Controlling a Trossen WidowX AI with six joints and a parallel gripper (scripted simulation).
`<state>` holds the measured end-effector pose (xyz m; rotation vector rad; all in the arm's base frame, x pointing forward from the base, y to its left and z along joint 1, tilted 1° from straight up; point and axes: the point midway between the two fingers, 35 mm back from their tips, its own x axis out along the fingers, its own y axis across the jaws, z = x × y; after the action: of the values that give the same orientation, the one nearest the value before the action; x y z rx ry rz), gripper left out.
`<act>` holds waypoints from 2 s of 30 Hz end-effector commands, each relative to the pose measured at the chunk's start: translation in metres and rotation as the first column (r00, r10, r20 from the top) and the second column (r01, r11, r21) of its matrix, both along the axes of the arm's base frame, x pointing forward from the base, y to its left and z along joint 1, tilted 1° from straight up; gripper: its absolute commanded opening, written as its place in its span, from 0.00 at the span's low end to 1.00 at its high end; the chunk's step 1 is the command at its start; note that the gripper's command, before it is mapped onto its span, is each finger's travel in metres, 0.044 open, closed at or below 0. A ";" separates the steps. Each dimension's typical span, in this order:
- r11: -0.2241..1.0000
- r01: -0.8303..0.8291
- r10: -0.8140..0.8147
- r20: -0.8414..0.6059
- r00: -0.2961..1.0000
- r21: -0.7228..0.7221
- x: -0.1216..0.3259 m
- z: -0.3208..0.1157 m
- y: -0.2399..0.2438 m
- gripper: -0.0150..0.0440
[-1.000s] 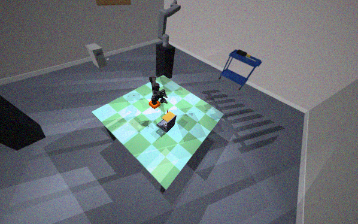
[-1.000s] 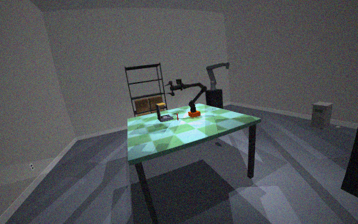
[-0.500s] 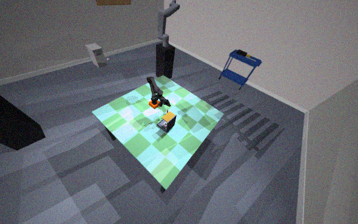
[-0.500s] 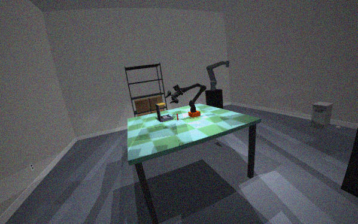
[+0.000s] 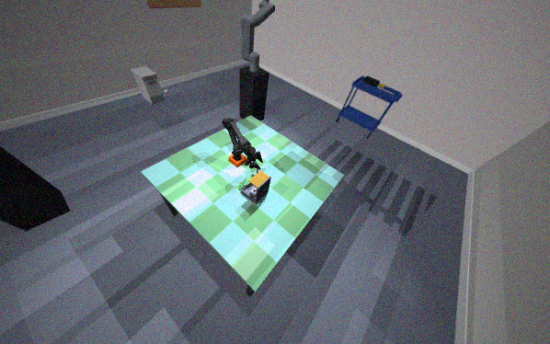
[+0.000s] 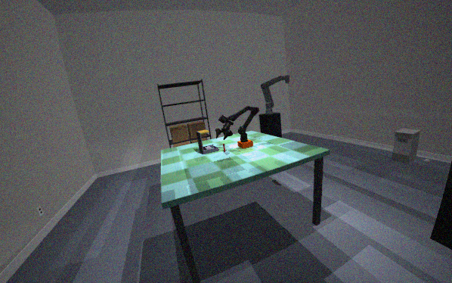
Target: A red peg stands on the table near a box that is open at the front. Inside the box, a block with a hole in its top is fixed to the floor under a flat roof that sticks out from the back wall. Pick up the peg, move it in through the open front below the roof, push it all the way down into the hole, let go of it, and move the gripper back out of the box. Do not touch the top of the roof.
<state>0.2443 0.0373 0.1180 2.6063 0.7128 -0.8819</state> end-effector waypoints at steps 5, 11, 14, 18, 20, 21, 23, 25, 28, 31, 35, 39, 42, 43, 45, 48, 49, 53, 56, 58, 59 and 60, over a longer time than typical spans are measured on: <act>0.998 0.029 -0.022 -0.114 0.993 0.058 -0.013 -0.020 0.009 1.00; 0.998 0.029 -0.022 -0.114 0.993 0.058 -0.010 -0.020 0.004 0.82; 0.998 0.029 -0.022 -0.114 0.993 0.058 -0.009 -0.020 0.001 0.69; 0.998 0.029 -0.022 -0.114 0.993 0.058 -0.009 -0.020 0.002 0.63; 0.998 0.029 -0.022 -0.114 0.993 0.058 -0.009 -0.020 0.002 0.63; 0.998 0.029 -0.022 -0.114 0.993 0.058 -0.009 -0.020 0.002 0.63; 0.998 0.029 -0.022 -0.114 0.993 0.058 -0.009 -0.020 0.002 0.63; 0.998 0.029 -0.022 -0.114 0.993 0.058 -0.009 -0.020 0.002 0.63; 0.998 0.029 -0.022 -0.114 0.993 0.058 -0.008 -0.021 0.002 0.63; 0.998 0.029 -0.022 -0.114 0.993 0.058 -0.007 -0.024 0.002 0.63; 0.998 0.029 -0.022 -0.114 0.993 0.058 -0.006 -0.030 0.002 0.63; 0.998 0.029 -0.022 -0.114 0.993 0.058 -0.004 -0.037 0.002 0.63; 0.998 0.029 -0.022 -0.114 0.993 0.058 -0.003 -0.042 0.002 0.63; 0.998 0.029 -0.022 -0.113 0.993 0.058 -0.003 -0.043 0.002 0.63; 0.998 0.029 -0.022 -0.113 0.993 0.058 -0.003 -0.047 0.002 0.63; 0.998 0.029 -0.022 -0.114 0.993 0.058 -0.002 -0.052 0.002 0.63; 0.998 0.029 -0.022 -0.114 0.993 0.058 -0.002 -0.053 0.002 0.63; 0.998 0.029 -0.022 -0.114 0.993 0.058 -0.002 -0.060 0.002 0.63; 0.998 0.029 -0.022 -0.114 0.993 0.058 -0.002 -0.065 0.002 0.63; 0.998 0.029 -0.022 -0.114 0.993 0.058 -0.002 -0.068 0.002 0.63; 0.998 0.029 -0.022 -0.114 0.993 0.058 -0.002 -0.070 0.002 0.63; 0.998 0.029 -0.022 -0.114 0.993 0.058 -0.003 -0.072 0.002 0.63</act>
<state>0.2424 0.0386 0.0523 2.6417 0.7435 -1.0379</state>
